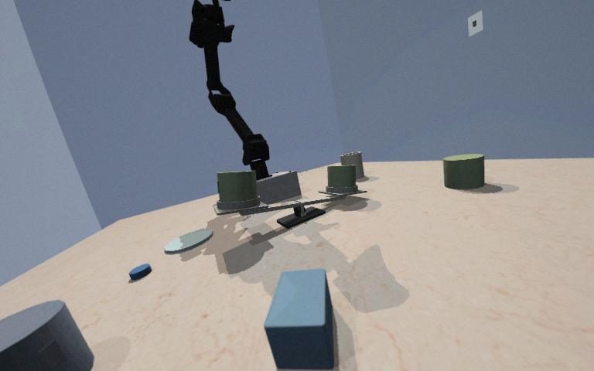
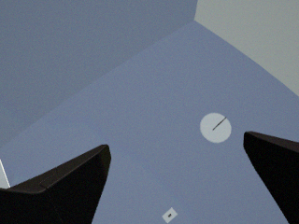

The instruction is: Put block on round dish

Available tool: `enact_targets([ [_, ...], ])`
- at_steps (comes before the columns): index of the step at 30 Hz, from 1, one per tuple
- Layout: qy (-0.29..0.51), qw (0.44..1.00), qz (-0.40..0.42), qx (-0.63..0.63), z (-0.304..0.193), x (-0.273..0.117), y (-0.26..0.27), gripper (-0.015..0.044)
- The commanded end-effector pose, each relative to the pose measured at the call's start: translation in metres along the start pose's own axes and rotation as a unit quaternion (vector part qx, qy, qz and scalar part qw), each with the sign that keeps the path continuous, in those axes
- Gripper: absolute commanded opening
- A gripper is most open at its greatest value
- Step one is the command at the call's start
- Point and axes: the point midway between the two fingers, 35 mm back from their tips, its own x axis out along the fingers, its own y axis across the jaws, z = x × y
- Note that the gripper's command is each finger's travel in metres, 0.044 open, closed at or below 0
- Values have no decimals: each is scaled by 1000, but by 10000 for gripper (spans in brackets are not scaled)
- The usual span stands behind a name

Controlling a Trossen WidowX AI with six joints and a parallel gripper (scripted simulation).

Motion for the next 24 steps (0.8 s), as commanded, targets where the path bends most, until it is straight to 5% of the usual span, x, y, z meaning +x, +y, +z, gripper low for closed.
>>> enact_targets([
  [1, 0, 1000, -1, 1, 0, 0, 0, 426],
  [24, 83, 960, -242, 114, -114, -48, -88, 440],
])
